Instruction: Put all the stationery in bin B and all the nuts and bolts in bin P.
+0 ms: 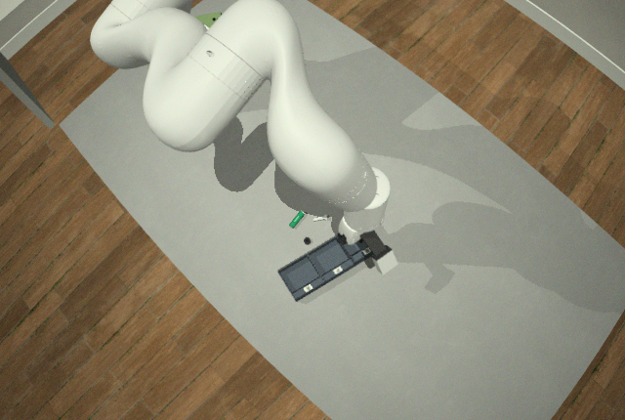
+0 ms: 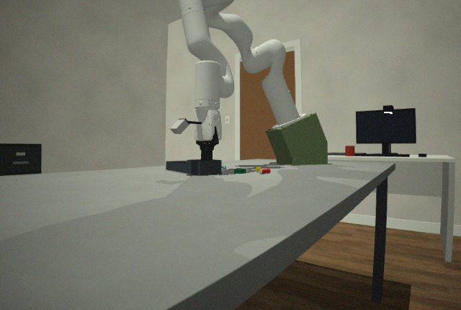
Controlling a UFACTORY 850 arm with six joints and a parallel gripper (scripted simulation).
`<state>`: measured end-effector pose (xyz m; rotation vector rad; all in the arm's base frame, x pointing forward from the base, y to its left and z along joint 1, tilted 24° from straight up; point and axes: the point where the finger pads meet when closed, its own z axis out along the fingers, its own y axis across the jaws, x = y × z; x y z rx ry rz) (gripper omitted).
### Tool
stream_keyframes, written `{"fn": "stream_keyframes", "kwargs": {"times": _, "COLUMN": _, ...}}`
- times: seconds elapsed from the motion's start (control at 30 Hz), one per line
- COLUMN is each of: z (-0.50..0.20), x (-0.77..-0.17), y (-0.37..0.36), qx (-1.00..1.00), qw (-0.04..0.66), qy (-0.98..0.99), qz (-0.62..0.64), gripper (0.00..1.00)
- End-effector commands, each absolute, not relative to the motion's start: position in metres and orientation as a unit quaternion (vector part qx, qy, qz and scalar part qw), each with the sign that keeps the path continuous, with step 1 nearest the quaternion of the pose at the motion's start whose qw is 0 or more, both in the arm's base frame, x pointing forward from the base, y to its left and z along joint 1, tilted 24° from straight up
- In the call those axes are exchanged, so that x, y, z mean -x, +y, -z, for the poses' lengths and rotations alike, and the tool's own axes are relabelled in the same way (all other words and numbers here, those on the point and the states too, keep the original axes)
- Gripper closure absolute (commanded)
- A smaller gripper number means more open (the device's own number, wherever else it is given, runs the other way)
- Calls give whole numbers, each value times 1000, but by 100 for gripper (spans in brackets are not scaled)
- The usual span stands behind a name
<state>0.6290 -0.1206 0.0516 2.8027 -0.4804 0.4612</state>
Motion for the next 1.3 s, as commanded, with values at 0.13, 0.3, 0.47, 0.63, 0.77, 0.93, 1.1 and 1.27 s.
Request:
{"fn": "stream_keyframes", "kwargs": {"times": 0.13, "z": -72, "x": -624, "y": -114, "qx": -965, "qw": 130, "qy": -165, "qz": -159, "gripper": 93}}
{"fn": "stream_keyframes", "kwargs": {"times": 0.3, "z": -83, "x": -621, "y": -111, "qx": -965, "qw": 130, "qy": -165, "qz": -159, "gripper": 93}}
{"fn": "stream_keyframes", "kwargs": {"times": 0.47, "z": -86, "x": -620, "y": -109, "qx": -965, "qw": 130, "qy": -165, "qz": -159, "gripper": 93}}
{"fn": "stream_keyframes", "kwargs": {"times": 0.63, "z": -124, "x": -609, "y": -97, "qx": -965, "qw": 130, "qy": -165, "qz": -159, "gripper": 93}}
{"fn": "stream_keyframes", "kwargs": {"times": 0.77, "z": -147, "x": -603, "y": -89, "qx": -965, "qw": 130, "qy": -165, "qz": -159, "gripper": 93}}
{"fn": "stream_keyframes", "kwargs": {"times": 0.93, "z": -177, "x": -594, "y": -79, "qx": -965, "qw": 130, "qy": -165, "qz": -159, "gripper": 93}}
{"fn": "stream_keyframes", "kwargs": {"times": 1.1, "z": -200, "x": -587, "y": -72, "qx": -965, "qw": 130, "qy": -165, "qz": -159, "gripper": 93}}
{"fn": "stream_keyframes", "kwargs": {"times": 1.27, "z": -200, "x": -587, "y": -72, "qx": -965, "qw": 130, "qy": -165, "qz": -159, "gripper": 93}}
